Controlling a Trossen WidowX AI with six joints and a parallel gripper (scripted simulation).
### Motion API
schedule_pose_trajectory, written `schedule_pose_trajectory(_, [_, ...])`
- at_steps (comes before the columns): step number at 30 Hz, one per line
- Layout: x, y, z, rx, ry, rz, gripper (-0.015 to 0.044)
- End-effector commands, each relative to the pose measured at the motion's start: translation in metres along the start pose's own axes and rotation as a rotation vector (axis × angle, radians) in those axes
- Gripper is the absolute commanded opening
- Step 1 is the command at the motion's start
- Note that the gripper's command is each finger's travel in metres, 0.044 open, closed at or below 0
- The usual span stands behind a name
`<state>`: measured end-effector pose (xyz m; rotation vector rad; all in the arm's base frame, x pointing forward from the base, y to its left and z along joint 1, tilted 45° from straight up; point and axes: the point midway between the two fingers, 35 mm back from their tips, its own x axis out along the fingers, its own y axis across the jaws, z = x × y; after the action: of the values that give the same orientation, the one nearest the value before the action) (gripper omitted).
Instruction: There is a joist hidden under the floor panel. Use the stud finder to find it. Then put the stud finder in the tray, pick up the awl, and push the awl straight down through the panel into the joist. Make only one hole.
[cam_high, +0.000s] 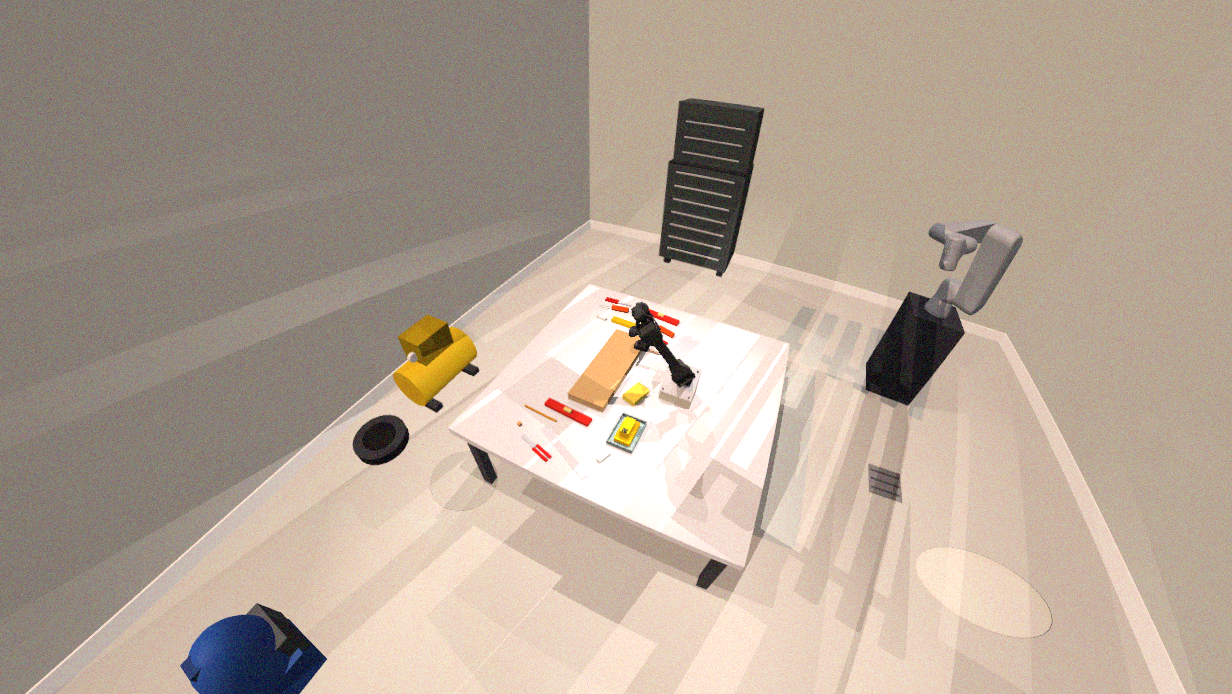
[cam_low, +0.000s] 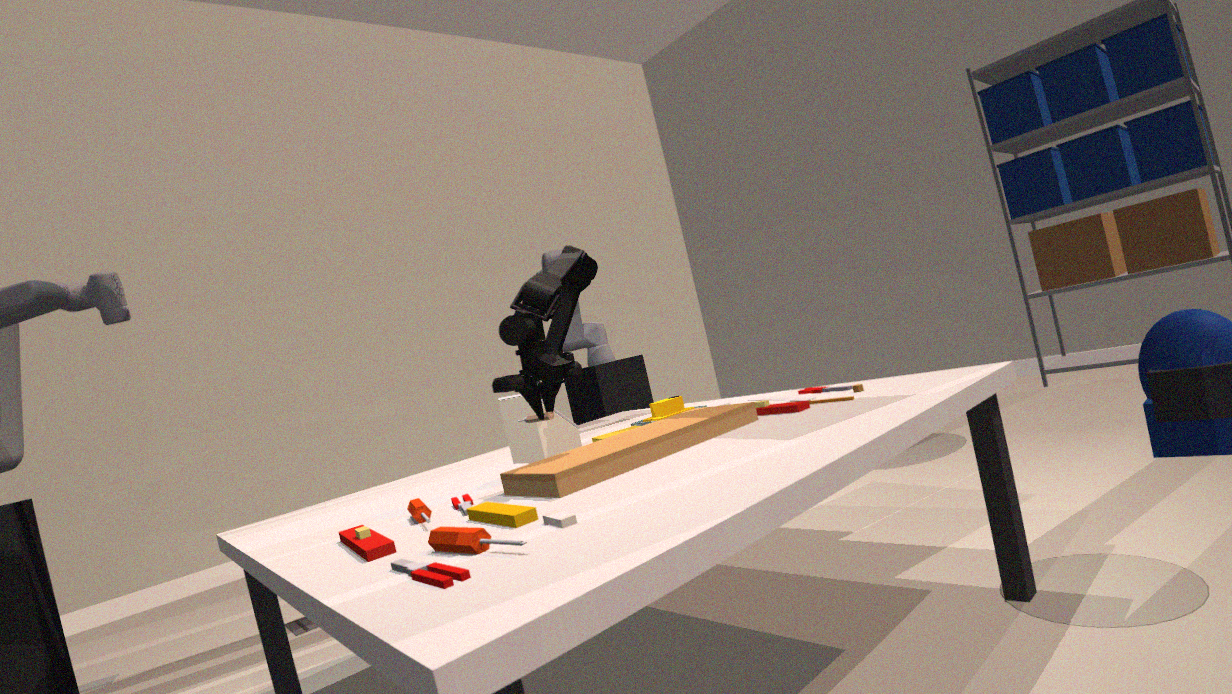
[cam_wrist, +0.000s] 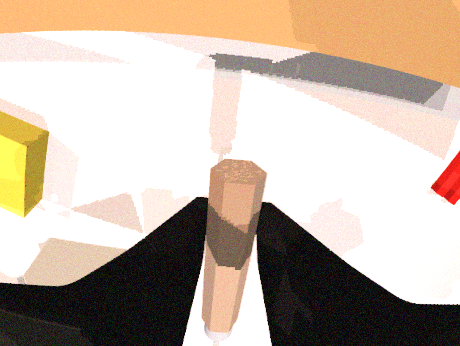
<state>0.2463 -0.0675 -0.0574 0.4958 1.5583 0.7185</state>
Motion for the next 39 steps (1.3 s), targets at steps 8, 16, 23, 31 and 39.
schedule_pose_trajectory(8, [-0.021, 0.004, -0.009, 0.053, 0.027, -0.069, 0.0])
schedule_pose_trajectory(16, [-0.03, 0.01, -0.023, 0.202, 0.055, -0.234, 0.0])
schedule_pose_trajectory(23, [-0.039, 0.013, -0.034, 0.337, 0.043, -0.387, 0.0])
schedule_pose_trajectory(31, [-0.05, 0.017, -0.047, 0.493, -0.013, -0.561, 0.0])
schedule_pose_trajectory(39, [-0.062, 0.019, -0.06, 0.65, -0.117, -0.727, 0.0])
